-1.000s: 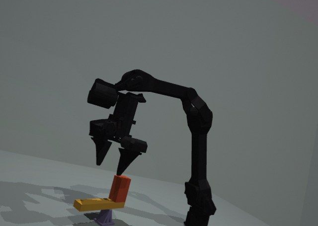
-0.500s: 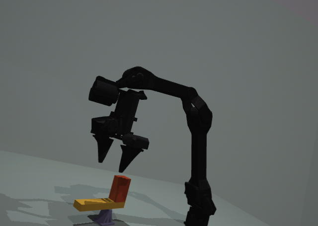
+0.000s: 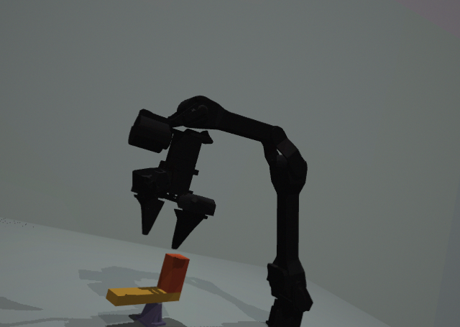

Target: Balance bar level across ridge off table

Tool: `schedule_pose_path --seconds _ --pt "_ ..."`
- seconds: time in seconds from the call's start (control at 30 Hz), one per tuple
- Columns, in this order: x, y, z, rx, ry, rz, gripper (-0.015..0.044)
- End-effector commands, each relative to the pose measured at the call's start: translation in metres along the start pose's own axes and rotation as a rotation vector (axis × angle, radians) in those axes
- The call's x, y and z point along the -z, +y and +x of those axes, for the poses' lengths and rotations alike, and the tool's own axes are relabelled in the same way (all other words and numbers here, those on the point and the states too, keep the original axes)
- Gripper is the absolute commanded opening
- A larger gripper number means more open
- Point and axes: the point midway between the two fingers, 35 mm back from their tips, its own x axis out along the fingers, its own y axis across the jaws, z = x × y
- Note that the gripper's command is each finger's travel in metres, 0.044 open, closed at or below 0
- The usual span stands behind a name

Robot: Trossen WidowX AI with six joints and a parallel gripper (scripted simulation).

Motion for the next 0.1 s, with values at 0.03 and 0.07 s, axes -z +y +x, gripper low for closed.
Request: schedule_pose_path --seconds 0.03,0.07 --pt "-0.0001 0.0 -0.0005 0.0 0.0 0.0 0.044" --pt "-0.0001 0.0 -0.0005 0.0 0.0 0.0 0.044"
